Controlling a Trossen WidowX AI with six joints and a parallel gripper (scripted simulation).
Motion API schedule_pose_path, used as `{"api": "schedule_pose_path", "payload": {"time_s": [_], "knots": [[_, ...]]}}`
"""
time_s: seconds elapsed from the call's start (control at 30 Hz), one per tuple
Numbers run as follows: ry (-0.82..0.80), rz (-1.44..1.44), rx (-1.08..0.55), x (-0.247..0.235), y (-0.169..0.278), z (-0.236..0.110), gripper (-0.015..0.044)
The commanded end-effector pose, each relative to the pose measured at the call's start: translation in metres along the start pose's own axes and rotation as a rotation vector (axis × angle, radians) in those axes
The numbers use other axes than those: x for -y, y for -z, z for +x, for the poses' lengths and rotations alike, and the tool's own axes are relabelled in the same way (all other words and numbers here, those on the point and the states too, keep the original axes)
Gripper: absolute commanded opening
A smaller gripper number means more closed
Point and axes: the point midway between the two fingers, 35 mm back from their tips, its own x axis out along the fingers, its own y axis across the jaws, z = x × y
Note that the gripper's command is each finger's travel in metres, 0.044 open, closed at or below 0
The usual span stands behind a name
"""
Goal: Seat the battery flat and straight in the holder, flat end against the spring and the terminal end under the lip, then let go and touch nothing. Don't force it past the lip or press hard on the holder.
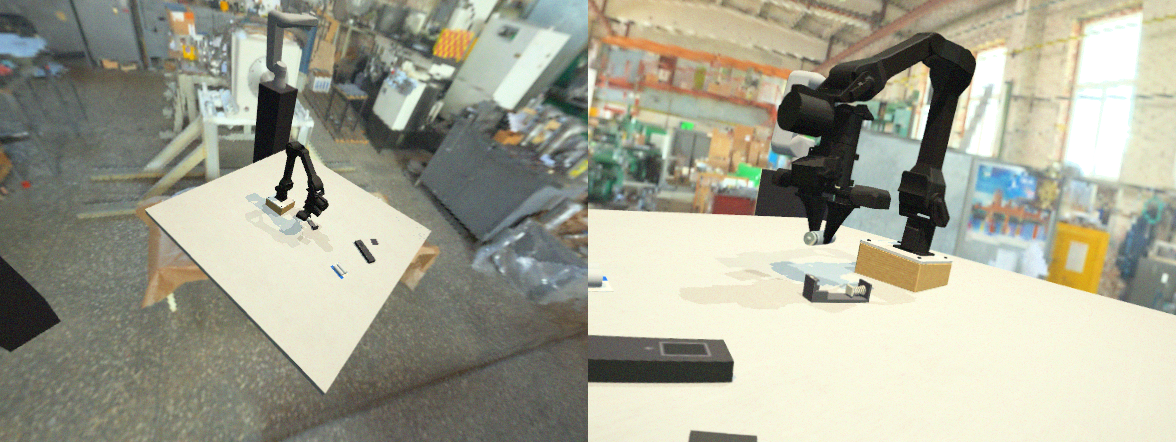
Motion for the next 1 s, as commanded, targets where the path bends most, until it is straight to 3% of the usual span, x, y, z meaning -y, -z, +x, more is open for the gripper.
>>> {"api": "schedule_pose_path", "payload": {"time_s": [0.0, 0.43, 0.97], "knots": [[-0.004, 0.116, 0.0, -0.013, -0.009, -0.003, 0.0069], [-0.003, 0.52, -0.005, -0.061, -0.032, -0.011, 0.0069], [0.035, 0.531, 0.116, -0.061, -0.036, 0.011, 0.0069]]}}
